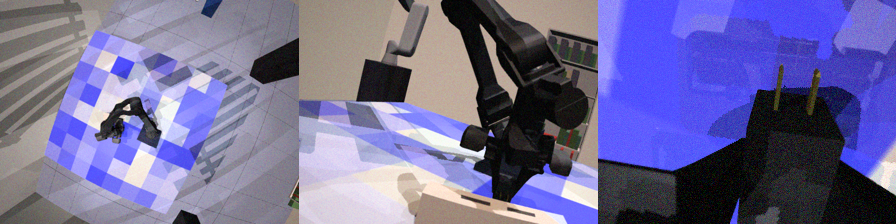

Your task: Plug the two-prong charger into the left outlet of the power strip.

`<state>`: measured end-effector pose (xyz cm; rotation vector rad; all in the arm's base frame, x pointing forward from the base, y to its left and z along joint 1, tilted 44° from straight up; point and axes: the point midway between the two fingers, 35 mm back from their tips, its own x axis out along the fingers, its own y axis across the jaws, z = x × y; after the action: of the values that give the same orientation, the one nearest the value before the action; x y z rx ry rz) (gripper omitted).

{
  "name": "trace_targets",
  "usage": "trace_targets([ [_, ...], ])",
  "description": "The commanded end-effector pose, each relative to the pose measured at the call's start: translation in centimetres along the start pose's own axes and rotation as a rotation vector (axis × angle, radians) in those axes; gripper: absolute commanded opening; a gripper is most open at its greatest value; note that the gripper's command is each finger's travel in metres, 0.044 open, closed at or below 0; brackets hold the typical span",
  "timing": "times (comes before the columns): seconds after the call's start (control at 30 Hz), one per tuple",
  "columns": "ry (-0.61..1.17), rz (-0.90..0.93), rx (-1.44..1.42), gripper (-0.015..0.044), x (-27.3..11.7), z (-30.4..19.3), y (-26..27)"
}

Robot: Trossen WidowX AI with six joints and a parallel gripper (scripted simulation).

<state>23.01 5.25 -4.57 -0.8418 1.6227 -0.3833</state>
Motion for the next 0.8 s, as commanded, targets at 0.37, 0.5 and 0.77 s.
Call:
trace_targets([
  [0.37, 0.001, 0.001, -0.034, 0.0, 0.5, 0.9, 1.1],
  [0.5, 0.001, 0.001, -0.035, 0.0, 0.5, 1.4, 1.2],
  [0.77, 0.001, 0.0, -0.037, 0.0, 0.5, 2.3, 1.3],
])
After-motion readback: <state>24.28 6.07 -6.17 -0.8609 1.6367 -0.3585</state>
